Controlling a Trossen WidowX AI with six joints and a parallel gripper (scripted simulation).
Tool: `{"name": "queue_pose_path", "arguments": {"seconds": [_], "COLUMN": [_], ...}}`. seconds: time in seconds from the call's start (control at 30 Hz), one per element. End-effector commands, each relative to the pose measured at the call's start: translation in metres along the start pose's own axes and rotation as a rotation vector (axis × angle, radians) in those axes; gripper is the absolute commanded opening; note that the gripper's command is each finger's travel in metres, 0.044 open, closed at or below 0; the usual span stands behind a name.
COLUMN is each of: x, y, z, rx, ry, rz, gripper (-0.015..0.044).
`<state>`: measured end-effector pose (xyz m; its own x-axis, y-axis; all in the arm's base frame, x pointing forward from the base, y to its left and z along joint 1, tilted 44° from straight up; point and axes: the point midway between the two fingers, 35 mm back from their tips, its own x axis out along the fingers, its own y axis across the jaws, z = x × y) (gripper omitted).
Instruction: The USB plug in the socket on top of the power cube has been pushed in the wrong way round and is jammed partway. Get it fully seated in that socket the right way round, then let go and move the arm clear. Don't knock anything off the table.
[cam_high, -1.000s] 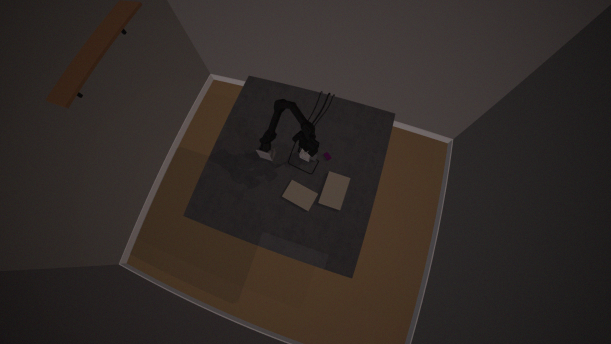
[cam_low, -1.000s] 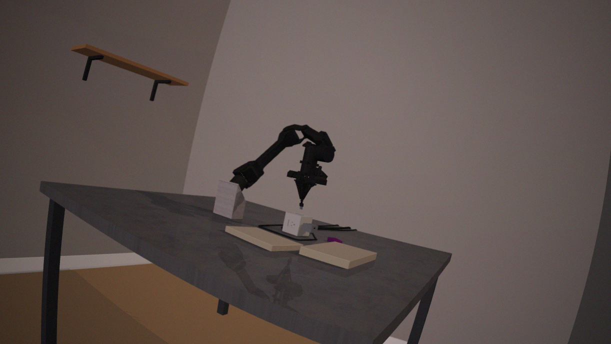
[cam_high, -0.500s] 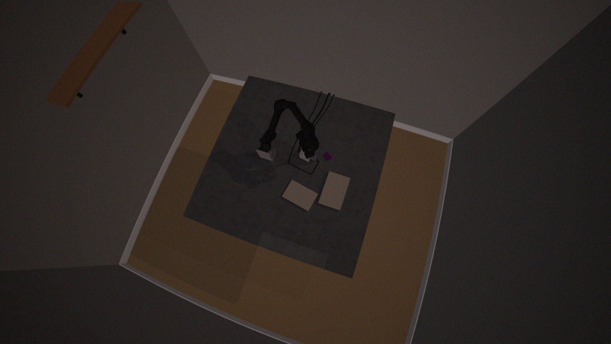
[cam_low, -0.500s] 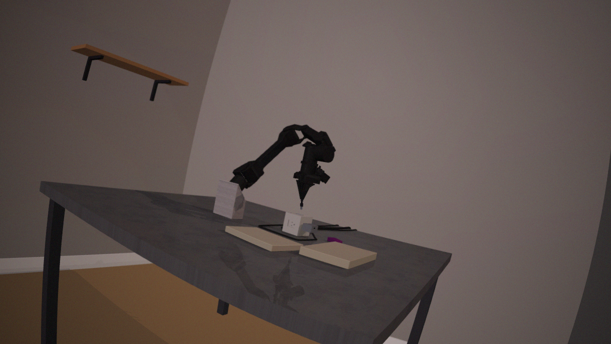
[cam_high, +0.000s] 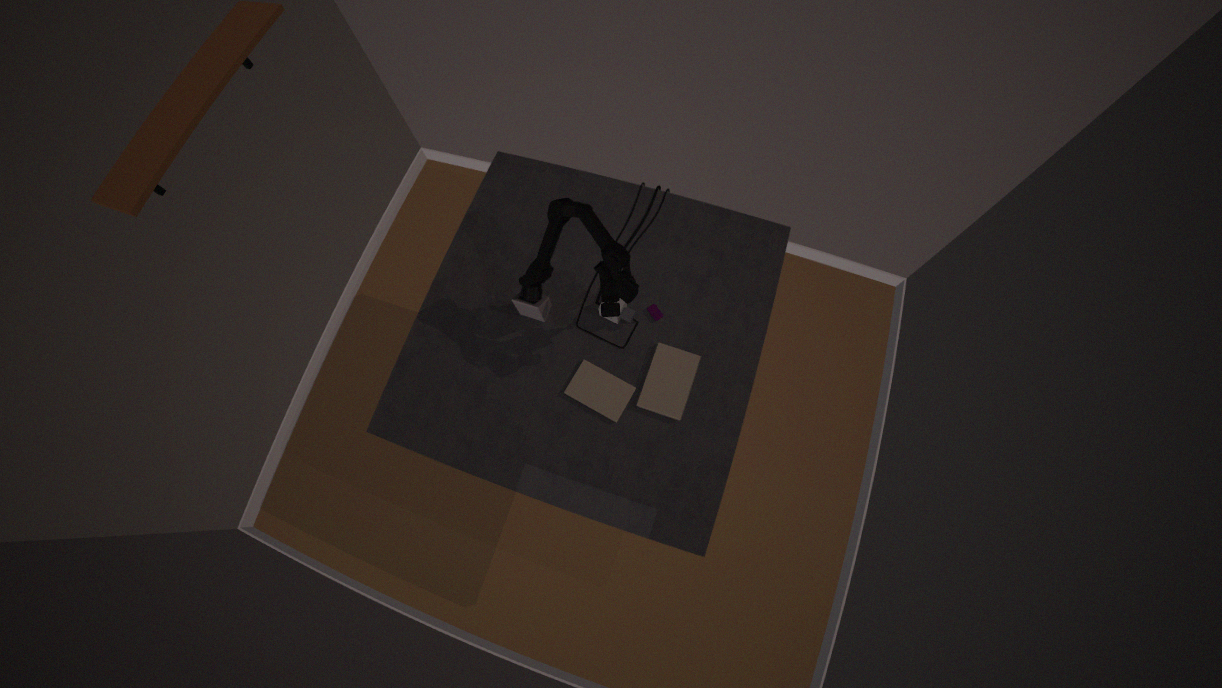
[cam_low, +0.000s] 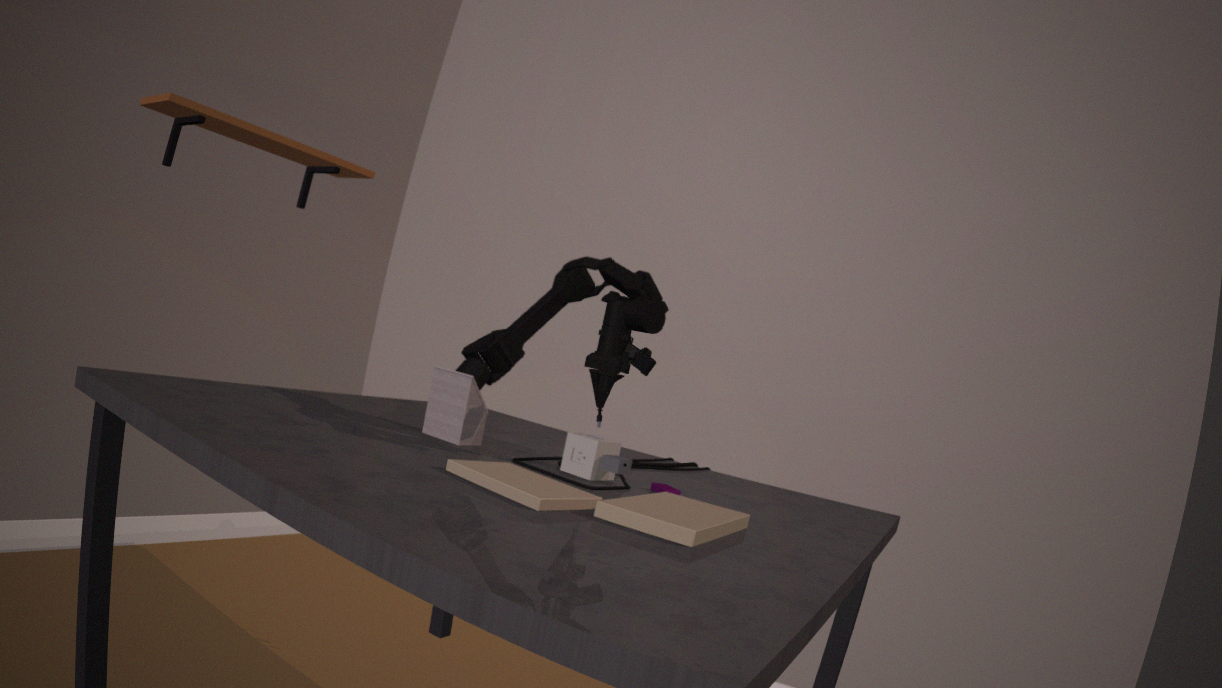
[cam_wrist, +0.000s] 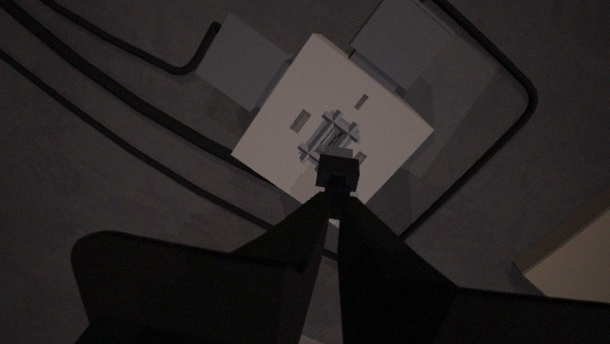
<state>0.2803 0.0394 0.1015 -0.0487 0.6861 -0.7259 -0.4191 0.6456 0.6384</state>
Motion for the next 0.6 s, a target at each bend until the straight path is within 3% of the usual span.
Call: {"name": "queue_pose_path", "arguments": {"seconds": [0.0, 0.57], "x": [0.0001, 0.0001], "y": [-0.0002, -0.0002], "z": [0.0001, 0.0001], "rx": [0.096, 0.541], "ry": [-0.001, -0.001], "rz": [-0.001, -0.001], "gripper": [0.0000, 0.0000]}}
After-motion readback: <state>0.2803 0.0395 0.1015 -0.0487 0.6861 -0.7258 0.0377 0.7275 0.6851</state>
